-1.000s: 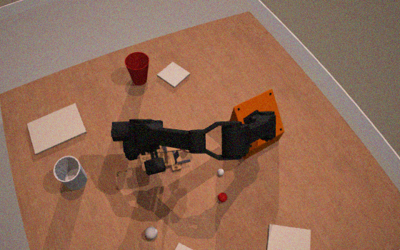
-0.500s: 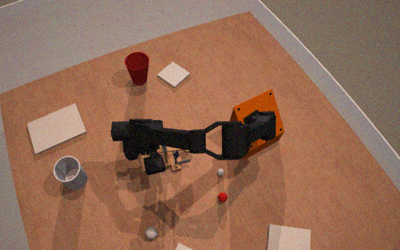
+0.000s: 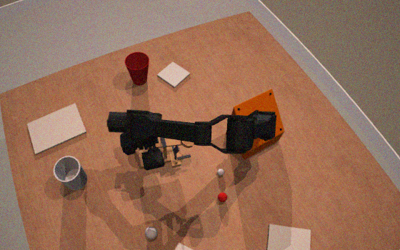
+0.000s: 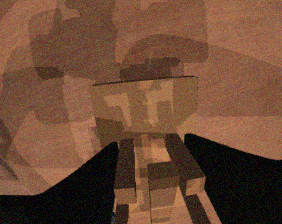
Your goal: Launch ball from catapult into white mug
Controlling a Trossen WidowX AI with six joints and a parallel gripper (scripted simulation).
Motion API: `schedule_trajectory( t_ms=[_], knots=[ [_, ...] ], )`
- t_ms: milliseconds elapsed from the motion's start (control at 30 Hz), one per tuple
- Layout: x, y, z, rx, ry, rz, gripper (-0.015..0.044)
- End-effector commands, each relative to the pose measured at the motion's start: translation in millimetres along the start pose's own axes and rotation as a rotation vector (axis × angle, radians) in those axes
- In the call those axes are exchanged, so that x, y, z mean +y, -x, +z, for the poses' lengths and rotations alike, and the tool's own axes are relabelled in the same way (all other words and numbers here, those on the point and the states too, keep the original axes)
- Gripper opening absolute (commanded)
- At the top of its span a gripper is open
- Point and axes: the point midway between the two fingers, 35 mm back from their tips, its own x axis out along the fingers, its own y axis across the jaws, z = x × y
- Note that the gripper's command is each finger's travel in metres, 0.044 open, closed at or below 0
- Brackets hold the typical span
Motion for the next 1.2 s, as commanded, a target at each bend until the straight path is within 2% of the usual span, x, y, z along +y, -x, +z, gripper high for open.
schedule_trajectory(
  t_ms=[0,800,1000,1167],
  knots=[
    [-1.2,-3.0,0.6,-0.003,-0.002,-0.002,0.0000],
    [-0.7,-42.4,0.7,-0.003,-0.005,0.002,0.0000],
    [-0.1,-41.2,-0.4,0.007,0.003,-0.002,0.0000],
    [-0.1,-41.2,-0.4,0.007,0.003,-0.002,0.0131]
  ],
)
